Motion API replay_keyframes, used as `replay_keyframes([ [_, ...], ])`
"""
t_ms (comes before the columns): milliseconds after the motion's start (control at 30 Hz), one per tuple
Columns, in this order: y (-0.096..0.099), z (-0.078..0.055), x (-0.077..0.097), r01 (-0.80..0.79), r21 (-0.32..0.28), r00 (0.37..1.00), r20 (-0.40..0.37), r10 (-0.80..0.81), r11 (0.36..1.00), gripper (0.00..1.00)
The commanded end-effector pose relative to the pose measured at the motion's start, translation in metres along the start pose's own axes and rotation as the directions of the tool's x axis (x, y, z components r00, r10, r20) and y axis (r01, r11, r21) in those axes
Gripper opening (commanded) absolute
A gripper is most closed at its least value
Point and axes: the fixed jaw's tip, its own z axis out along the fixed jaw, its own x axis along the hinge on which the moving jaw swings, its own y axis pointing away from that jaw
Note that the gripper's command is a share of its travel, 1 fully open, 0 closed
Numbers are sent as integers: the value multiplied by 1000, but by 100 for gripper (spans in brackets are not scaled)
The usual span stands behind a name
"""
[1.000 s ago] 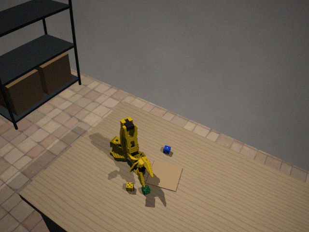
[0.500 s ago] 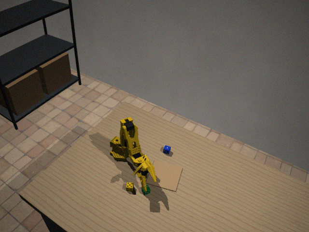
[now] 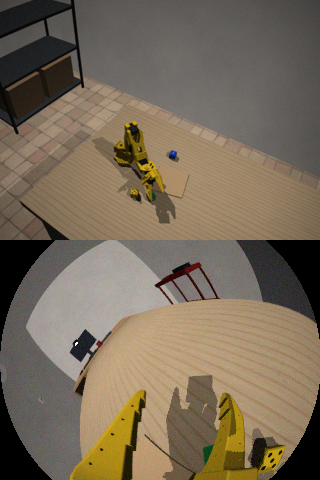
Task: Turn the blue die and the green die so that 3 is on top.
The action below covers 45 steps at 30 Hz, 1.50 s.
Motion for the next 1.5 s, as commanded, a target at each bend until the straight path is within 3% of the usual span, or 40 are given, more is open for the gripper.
replay_keyframes([
  [0,11,13,-9,115,83,983,-152,-102,990,35],
  [933,11,-5,-8,273,133,918,-333,-216,953,35],
  [1467,12,-21,-9,374,141,849,-450,-278,917,35],
])
